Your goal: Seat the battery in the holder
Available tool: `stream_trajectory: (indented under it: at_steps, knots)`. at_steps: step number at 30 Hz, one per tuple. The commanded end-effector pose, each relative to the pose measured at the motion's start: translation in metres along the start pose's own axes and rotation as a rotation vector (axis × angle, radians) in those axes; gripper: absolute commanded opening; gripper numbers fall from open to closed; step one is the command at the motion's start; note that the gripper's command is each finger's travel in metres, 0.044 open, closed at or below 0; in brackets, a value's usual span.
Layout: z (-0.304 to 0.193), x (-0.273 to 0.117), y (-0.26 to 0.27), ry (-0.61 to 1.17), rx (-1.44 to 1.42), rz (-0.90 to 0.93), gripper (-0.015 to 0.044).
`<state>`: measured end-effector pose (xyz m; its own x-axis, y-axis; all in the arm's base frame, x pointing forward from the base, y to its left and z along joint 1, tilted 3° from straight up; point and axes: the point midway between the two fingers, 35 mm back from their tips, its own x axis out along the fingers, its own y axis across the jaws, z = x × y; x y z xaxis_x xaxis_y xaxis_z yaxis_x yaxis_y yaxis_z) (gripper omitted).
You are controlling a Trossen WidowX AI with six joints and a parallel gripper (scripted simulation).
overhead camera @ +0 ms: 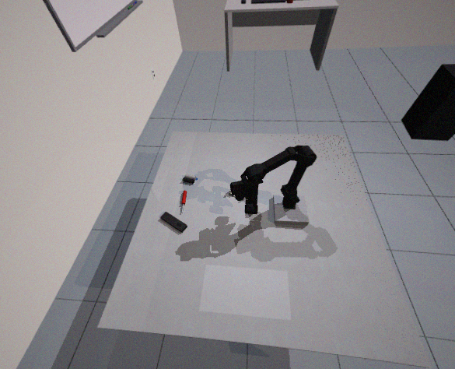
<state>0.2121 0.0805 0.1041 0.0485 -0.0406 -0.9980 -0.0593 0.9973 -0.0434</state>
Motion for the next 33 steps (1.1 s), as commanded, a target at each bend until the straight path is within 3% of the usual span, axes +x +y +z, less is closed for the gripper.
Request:
stream_trajectory:
  at_steps: [1, 14, 15, 23, 30, 33]
  knots:
    - [-0.002, -0.030, -0.002, -0.008, 0.003, 0.000, 0.0000]
    - [-0.003, -0.027, -0.002, -0.001, -0.001, 0.001, 0.0000]
    - [-0.003, -0.027, -0.002, -0.002, 0.015, 0.001, 0.0026]
    - [0.001, 0.006, -0.013, -0.005, 0.766, 0.001, 0.0236]
    - [0.001, 0.037, -0.024, -0.008, 1.467, 0.004, 0.0248]
    - [0.000, 0.039, -0.026, -0.008, 1.532, 0.004, 0.0248]
